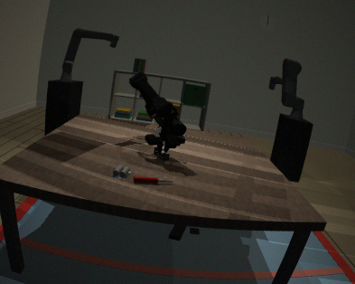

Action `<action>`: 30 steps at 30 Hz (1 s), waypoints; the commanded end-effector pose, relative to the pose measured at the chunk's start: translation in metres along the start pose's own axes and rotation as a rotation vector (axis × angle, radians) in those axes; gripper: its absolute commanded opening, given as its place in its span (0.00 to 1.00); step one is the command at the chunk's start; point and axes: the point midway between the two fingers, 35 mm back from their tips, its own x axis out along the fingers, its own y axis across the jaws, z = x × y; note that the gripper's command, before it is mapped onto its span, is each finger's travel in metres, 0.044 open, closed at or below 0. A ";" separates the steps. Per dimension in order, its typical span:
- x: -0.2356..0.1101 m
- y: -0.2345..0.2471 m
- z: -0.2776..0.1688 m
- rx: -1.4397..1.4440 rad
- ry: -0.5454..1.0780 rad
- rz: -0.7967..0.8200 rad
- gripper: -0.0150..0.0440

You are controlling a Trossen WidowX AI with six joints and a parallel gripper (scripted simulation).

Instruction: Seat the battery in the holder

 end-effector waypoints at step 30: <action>0.005 -0.001 -0.002 -0.003 -0.157 0.004 0.39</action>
